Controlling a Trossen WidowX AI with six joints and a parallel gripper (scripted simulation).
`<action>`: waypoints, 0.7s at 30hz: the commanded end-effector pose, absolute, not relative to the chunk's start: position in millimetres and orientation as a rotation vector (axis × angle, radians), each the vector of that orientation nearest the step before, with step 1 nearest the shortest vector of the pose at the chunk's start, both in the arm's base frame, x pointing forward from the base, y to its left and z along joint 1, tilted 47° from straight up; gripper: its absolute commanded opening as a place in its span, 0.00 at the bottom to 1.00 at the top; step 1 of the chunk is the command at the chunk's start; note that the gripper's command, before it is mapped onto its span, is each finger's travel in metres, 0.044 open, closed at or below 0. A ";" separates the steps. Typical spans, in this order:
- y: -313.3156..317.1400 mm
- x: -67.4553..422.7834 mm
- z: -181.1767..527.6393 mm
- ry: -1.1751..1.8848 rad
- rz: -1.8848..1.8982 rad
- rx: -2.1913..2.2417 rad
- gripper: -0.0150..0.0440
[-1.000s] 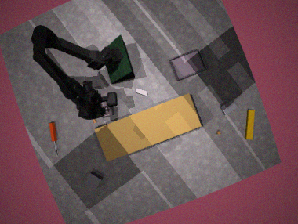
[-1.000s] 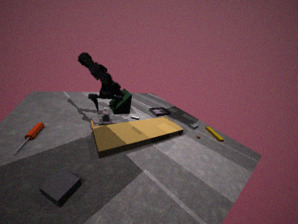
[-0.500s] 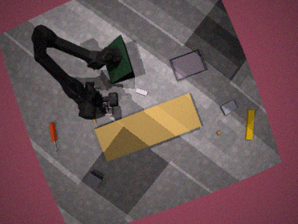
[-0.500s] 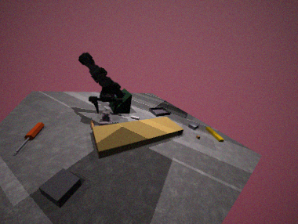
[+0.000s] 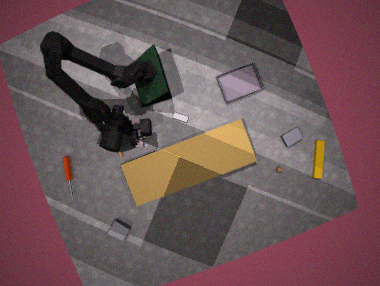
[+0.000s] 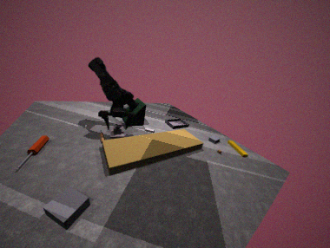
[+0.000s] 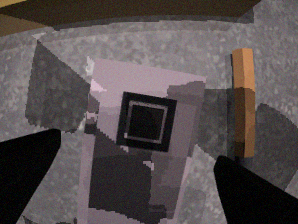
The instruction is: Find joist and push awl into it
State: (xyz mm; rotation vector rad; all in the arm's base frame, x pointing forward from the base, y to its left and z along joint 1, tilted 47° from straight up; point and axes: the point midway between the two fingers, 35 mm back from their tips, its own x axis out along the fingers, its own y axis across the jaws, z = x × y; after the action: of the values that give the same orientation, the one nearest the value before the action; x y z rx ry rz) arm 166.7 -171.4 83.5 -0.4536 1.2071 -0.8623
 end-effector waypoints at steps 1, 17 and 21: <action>-174.9 164.5 78.0 1.213 -0.855 -0.459 1.00; -178.7 162.9 75.0 1.211 -0.856 -0.463 0.78; -178.7 162.9 75.0 1.211 -0.856 -0.463 0.73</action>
State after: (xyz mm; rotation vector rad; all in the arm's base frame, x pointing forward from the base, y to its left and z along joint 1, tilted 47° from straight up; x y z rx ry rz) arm 162.4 -179.0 75.6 -0.4597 1.2097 -0.8636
